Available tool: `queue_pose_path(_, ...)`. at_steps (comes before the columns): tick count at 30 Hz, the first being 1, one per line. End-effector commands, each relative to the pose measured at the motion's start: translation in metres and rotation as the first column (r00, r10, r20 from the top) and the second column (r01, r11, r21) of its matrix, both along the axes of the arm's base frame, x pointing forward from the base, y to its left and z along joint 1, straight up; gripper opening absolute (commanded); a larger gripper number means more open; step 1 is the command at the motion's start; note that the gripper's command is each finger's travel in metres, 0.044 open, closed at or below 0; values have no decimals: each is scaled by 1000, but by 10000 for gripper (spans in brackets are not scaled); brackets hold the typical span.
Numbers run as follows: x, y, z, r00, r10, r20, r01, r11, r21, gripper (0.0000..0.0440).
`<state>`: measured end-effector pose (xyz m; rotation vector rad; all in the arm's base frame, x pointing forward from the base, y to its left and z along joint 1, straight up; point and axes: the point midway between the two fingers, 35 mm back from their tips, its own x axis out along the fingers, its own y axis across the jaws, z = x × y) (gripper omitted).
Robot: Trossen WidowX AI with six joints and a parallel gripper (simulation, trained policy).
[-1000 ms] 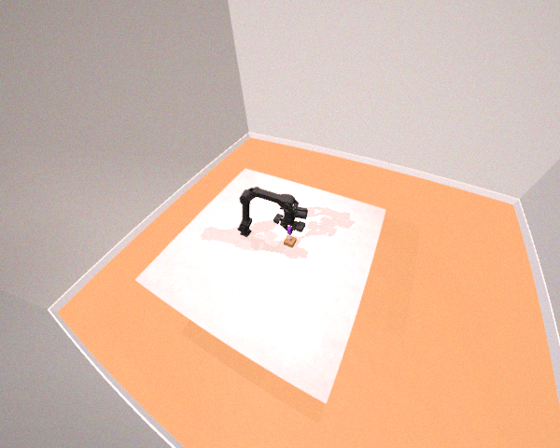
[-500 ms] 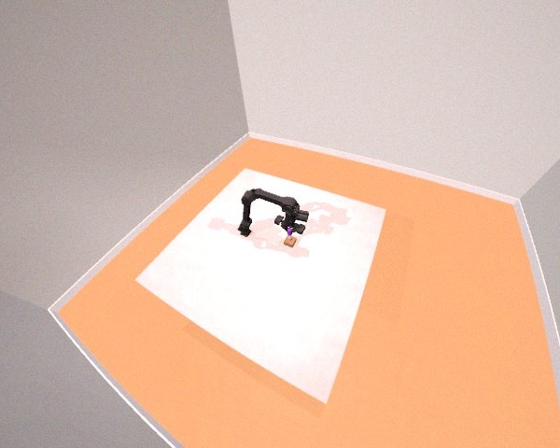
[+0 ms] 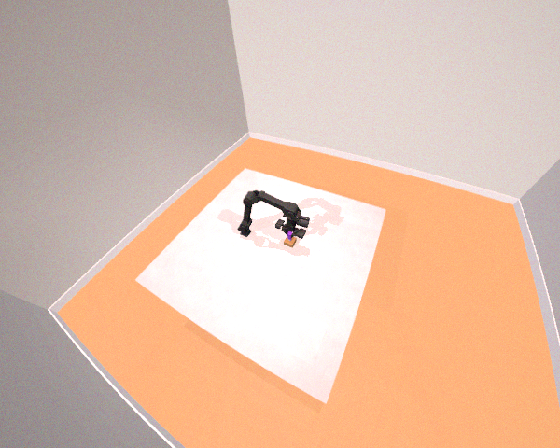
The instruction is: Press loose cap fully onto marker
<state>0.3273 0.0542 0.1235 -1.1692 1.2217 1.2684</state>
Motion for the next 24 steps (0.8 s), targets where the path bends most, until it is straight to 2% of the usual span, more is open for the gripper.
queue_pose_path(1, -5, 2, -10, 999, 15, -30, -14, 1000, 7, 82)
queue_pose_path(6, -11, 0, -20, 998, 29, -64, -30, 1000, -9, 213)
queue_pose_path(15, -14, 0, -12, 994, 91, -59, -92, 996, -23, 440)
queue_pose_path(24, -11, 0, 9, 988, 151, -21, -152, 987, -54, 440)
